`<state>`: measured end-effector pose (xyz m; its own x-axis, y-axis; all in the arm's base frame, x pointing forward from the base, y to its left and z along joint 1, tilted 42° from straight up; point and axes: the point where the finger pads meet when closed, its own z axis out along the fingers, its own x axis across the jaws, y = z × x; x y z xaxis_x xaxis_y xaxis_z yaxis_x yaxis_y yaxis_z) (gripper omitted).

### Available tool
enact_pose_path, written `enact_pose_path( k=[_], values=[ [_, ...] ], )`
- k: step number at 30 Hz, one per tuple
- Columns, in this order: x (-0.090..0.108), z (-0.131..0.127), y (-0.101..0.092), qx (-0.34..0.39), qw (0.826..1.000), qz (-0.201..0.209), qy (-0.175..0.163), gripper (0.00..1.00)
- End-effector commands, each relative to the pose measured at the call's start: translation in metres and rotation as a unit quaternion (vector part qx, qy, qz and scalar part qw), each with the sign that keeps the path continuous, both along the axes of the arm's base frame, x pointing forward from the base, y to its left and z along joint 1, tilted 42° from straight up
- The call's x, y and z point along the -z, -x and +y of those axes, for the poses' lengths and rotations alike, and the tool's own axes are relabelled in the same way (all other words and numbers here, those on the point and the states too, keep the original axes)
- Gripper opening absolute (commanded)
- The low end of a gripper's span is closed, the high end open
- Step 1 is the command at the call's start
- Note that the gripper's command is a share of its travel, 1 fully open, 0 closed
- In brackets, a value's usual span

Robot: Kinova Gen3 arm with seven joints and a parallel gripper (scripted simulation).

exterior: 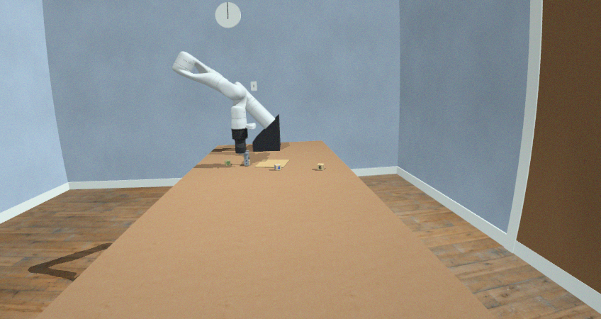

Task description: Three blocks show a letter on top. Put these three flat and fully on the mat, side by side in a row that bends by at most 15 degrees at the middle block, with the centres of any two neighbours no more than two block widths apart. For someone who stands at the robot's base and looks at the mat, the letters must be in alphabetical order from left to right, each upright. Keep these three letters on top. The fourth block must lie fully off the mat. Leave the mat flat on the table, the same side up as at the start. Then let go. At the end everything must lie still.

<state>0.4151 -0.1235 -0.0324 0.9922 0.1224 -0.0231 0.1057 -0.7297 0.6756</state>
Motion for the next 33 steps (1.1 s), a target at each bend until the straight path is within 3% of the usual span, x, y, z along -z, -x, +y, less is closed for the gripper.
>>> enact_pose_path(
  k=[1,23,24,28,29,33],
  values=[
    [0.0022,0.0006,0.0012,0.000,1.000,0.000,-0.003,0.49],
    [0.0022,0.0006,0.0012,0.000,1.000,0.000,-0.003,0.49],
    [0.0022,0.0006,0.0012,0.000,1.000,0.000,-0.003,0.55],
    [0.0022,0.0006,0.0012,0.000,1.000,0.000,-0.003,0.55],
    [0.0022,0.0006,0.0012,0.000,1.000,0.000,-0.003,0.61],
    [0.0022,0.0006,0.0012,0.000,1.000,0.000,-0.003,0.67]
  ],
)
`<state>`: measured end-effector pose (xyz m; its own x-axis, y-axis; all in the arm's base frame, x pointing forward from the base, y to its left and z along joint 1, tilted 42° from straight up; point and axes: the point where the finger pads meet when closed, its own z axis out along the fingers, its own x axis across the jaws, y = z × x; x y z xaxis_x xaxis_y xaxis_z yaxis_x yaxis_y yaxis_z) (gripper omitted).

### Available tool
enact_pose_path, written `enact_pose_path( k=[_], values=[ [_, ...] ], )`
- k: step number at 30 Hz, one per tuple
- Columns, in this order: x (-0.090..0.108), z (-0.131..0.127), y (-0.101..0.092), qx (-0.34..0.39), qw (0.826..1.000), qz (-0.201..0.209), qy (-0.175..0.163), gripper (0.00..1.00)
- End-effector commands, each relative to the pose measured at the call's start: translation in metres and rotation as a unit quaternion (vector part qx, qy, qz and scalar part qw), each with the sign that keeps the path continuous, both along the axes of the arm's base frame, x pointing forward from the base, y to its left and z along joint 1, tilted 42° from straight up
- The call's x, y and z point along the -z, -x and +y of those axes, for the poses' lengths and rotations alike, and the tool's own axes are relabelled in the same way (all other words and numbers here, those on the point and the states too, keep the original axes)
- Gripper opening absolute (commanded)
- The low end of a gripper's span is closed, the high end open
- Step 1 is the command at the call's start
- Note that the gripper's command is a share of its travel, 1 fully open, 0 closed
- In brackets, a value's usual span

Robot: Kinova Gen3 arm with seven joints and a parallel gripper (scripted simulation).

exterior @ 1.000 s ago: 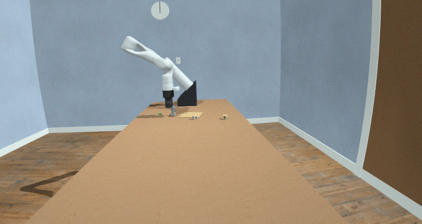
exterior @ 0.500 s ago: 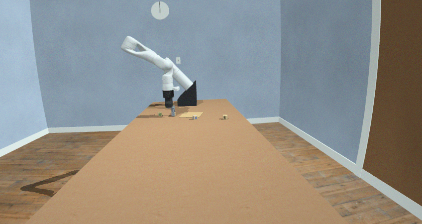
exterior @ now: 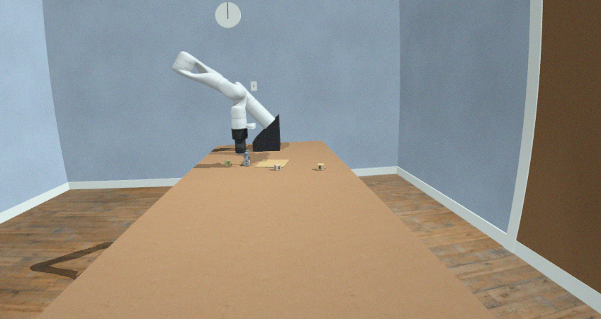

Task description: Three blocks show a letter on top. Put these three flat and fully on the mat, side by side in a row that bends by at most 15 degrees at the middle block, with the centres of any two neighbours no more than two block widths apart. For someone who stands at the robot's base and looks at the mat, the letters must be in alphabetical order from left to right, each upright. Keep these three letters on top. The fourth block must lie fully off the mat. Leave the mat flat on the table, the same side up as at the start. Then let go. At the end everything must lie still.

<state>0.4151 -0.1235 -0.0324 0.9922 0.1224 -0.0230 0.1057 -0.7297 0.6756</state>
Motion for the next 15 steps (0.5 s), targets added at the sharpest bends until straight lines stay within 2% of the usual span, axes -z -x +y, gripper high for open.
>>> enact_pose_path(
  k=[1,2,4,5,15],
  values=[
    [0.0022,0.0007,0.0012,0.000,1.000,0.000,-0.003,0.67],
    [0.0022,0.0007,0.0012,0.000,1.000,0.000,-0.003,0.73],
    [0.0022,0.0007,0.0012,0.000,1.000,0.000,-0.003,0.73],
    [0.0022,0.0007,0.0012,0.000,1.000,0.000,-0.003,0.79],
    [0.0022,0.0007,0.0012,0.000,1.000,0.000,-0.003,0.79]
  ],
)
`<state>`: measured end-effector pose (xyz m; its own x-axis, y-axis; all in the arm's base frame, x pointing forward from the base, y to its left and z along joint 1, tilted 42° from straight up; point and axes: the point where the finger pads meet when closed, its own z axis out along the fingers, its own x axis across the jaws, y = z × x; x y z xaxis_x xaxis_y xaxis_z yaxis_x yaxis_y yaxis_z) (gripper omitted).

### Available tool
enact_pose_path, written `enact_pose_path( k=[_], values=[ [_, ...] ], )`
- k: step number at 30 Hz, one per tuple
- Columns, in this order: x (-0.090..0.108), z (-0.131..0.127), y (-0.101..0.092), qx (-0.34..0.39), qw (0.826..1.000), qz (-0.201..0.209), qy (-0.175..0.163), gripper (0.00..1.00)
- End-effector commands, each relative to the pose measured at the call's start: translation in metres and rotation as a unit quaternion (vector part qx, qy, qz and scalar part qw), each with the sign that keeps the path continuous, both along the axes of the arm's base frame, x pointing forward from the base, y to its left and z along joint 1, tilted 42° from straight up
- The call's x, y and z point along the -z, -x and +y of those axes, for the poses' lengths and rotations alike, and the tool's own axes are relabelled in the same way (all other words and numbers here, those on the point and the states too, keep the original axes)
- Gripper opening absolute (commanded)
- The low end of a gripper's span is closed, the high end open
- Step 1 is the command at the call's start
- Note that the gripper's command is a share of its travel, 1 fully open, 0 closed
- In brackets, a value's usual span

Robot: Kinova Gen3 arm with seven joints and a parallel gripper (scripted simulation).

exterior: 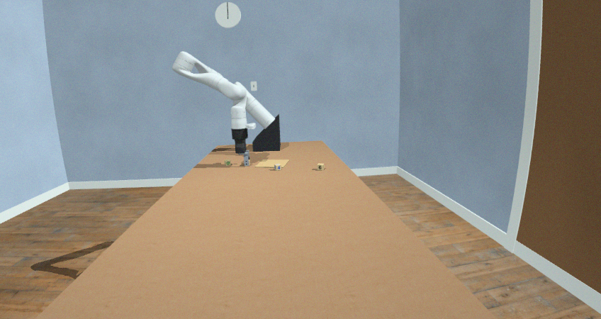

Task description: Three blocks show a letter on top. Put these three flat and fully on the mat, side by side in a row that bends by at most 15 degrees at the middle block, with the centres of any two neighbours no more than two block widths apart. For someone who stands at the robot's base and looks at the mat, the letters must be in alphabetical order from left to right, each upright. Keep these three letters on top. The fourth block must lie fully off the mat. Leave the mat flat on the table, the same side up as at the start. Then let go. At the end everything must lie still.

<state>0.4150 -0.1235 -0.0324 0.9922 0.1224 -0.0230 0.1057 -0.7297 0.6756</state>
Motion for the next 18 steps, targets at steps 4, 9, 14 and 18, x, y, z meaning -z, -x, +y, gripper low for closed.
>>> enact_pose_path(
  k=[4,9,14,18],
  values=[
    [0.000,0.002,0.002,0.000,1.000,0.001,-0.003,0.79],
    [-0.011,0.008,0.003,-0.001,1.000,0.003,0.002,0.79],
    [-0.021,0.019,0.003,-0.003,1.000,0.003,0.001,0.79],
    [-0.037,0.035,0.003,-0.002,1.000,0.001,0.000,0.79]
  ],
)
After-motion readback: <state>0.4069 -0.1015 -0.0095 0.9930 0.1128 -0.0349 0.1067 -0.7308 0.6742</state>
